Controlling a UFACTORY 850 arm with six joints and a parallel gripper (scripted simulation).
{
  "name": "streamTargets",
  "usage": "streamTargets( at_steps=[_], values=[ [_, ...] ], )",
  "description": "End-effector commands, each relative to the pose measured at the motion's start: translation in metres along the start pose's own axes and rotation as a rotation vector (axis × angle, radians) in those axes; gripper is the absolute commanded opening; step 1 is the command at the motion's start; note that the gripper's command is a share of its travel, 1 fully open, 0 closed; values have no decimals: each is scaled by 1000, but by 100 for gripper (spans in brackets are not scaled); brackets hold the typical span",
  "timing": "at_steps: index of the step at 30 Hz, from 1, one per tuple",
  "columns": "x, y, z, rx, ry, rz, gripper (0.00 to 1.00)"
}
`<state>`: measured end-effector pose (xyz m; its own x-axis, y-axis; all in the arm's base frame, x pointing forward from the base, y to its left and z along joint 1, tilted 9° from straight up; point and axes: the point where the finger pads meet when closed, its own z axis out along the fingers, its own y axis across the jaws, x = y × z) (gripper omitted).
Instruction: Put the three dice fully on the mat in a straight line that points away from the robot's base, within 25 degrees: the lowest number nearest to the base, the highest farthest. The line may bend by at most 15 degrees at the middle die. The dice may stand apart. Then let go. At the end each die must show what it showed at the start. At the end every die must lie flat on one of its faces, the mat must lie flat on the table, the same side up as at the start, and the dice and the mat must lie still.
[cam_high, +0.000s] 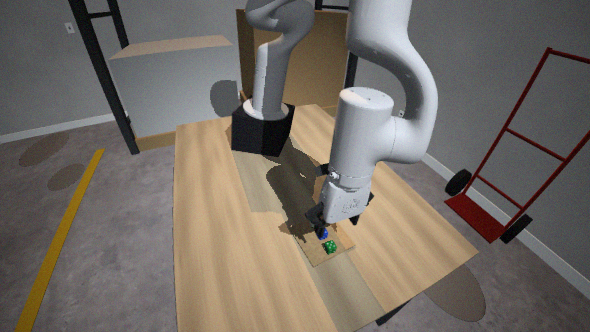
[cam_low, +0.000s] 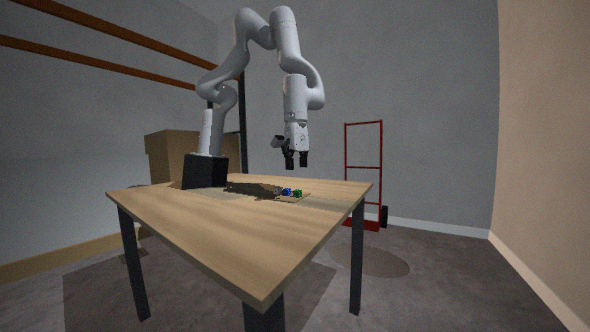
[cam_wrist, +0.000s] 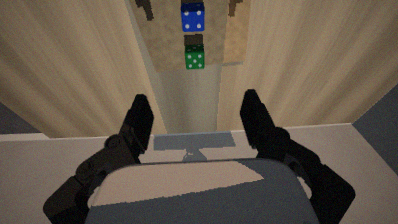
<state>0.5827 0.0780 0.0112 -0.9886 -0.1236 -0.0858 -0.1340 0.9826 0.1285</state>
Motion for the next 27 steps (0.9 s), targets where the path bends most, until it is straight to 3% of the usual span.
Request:
streamTargets(
  at_steps=[1,14,27],
  values=[
    [-1,0,-4,0,-1,0,100],
    [-1,0,-62,0,-1,0,100],
    [-1,0,-81,0,-1,0,100]
  ],
)
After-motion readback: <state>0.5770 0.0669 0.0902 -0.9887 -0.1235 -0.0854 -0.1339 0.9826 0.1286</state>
